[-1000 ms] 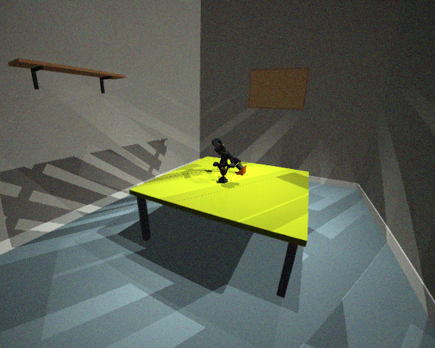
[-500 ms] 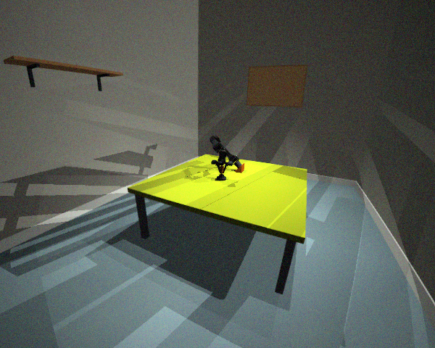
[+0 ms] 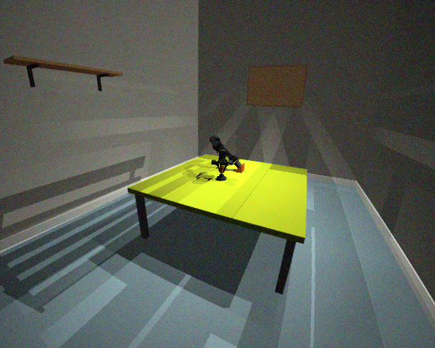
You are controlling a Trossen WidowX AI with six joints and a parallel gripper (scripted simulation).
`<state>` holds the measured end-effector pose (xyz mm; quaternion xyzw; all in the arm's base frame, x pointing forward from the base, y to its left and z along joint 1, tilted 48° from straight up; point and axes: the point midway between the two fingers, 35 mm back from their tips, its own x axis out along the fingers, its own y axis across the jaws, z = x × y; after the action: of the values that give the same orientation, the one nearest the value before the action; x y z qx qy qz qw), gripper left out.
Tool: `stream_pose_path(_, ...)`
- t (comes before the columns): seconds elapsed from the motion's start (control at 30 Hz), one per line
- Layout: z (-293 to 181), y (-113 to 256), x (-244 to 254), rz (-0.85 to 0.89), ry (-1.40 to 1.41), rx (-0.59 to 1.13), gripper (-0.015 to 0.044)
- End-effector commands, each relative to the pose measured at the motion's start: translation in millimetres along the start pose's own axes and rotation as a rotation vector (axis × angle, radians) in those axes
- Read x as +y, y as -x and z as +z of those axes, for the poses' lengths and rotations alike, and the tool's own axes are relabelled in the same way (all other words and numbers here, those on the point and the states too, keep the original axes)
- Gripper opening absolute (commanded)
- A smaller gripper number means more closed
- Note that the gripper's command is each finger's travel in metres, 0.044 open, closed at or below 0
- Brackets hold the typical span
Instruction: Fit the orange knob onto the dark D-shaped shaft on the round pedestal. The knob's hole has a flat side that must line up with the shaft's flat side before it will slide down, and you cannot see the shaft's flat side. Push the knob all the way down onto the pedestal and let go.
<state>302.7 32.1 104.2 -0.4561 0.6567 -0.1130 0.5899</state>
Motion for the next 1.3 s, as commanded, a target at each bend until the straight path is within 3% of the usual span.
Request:
stream_pose_path(0.0, 0.5, -0.6, 1.6, 0.002, 0.031, -0.002, 0.0)
stream_pose_path(0.63, 0.5, 1.4, -2.1, 0.001, 0.031, -0.002, 0.0)
stream_pose_path(0.87, 0.9, 1.3, -1.5, 0.001, 0.229, -0.003, 0.0)
stream_pose_path(1.27, 1.1, -0.6, 0.3, 0.001, 0.24, -0.003, 0.0)
